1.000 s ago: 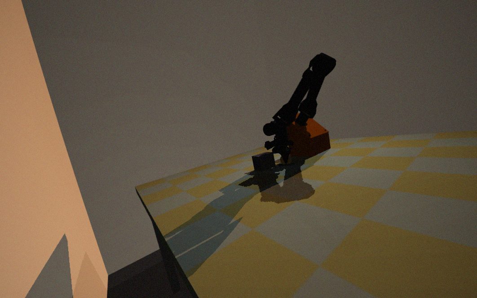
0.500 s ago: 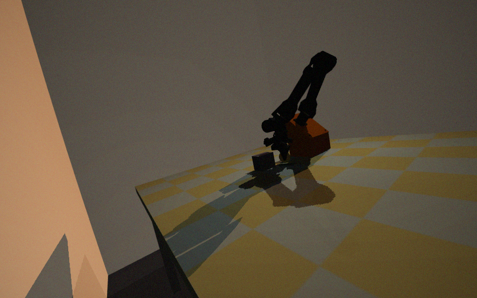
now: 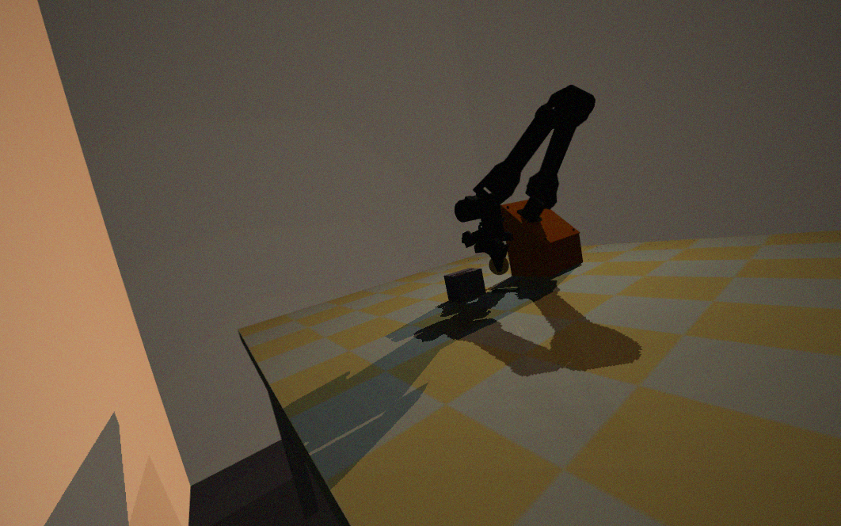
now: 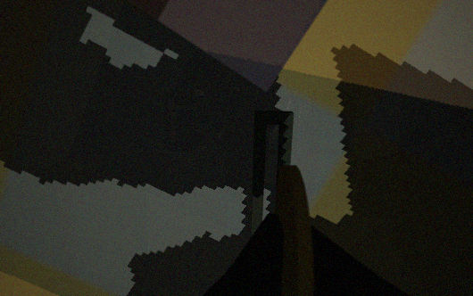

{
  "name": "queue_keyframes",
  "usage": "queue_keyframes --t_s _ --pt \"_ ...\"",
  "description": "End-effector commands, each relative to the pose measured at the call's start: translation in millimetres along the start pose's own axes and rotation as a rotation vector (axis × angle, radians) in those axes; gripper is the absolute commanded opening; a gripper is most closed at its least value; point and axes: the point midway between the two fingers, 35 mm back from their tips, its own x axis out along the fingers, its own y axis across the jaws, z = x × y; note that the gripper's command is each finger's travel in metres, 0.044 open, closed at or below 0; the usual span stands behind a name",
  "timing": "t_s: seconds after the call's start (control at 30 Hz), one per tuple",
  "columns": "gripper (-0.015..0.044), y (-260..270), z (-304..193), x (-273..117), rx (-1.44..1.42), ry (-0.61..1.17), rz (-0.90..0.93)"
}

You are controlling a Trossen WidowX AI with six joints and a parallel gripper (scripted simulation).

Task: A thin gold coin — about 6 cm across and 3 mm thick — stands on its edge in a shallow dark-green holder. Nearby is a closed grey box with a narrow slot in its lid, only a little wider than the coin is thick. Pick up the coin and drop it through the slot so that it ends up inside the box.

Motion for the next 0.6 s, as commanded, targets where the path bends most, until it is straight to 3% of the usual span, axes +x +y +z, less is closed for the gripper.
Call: queue_keyframes --t_s 0.0,0.57 --pt "0.0 4 1 -13 -0.008 -0.004 0.007" --pt "0.0 0 -4 -46 -0.007 0.018 0.007"
